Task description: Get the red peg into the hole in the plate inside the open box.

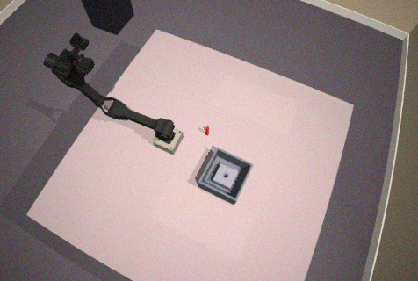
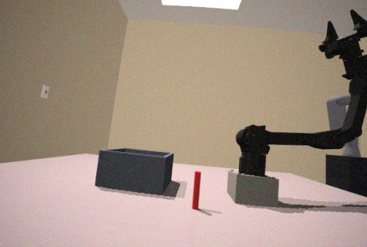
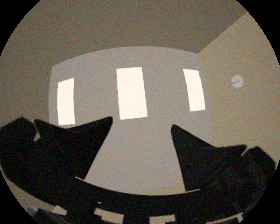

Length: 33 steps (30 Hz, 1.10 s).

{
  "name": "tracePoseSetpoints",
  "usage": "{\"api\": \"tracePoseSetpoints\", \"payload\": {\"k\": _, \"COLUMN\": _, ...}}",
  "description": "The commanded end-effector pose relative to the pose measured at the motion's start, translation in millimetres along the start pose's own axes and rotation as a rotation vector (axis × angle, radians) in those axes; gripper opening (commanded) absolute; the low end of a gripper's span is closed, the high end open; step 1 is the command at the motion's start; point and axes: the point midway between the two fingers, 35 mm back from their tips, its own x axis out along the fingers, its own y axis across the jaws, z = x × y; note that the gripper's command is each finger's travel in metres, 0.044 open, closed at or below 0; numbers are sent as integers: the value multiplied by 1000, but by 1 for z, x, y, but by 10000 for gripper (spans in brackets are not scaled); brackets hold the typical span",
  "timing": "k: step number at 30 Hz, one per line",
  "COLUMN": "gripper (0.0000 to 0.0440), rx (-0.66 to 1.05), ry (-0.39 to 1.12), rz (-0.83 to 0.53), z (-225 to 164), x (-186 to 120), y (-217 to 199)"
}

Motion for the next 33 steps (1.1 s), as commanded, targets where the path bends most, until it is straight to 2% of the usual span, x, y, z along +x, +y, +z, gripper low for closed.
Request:
{"api": "tracePoseSetpoints", "payload": {"k": 1, "gripper": 416, "rx": 32, "ry": -11, "rz": 10, "z": 3, "x": 1, "y": 2}}
{"api": "tracePoseSetpoints", "payload": {"k": 3, "gripper": 440, "rx": 94, "ry": -37, "rz": 26, "z": 11, "x": 5, "y": 6}}
{"api": "tracePoseSetpoints", "payload": {"k": 18, "gripper": 440, "rx": 544, "ry": -238, "rz": 185, "z": 80, "x": 39, "y": 36}}
{"api": "tracePoseSetpoints", "payload": {"k": 33, "gripper": 440, "rx": 965, "ry": -401, "rz": 437, "z": 156, "x": 60, "y": 61}}
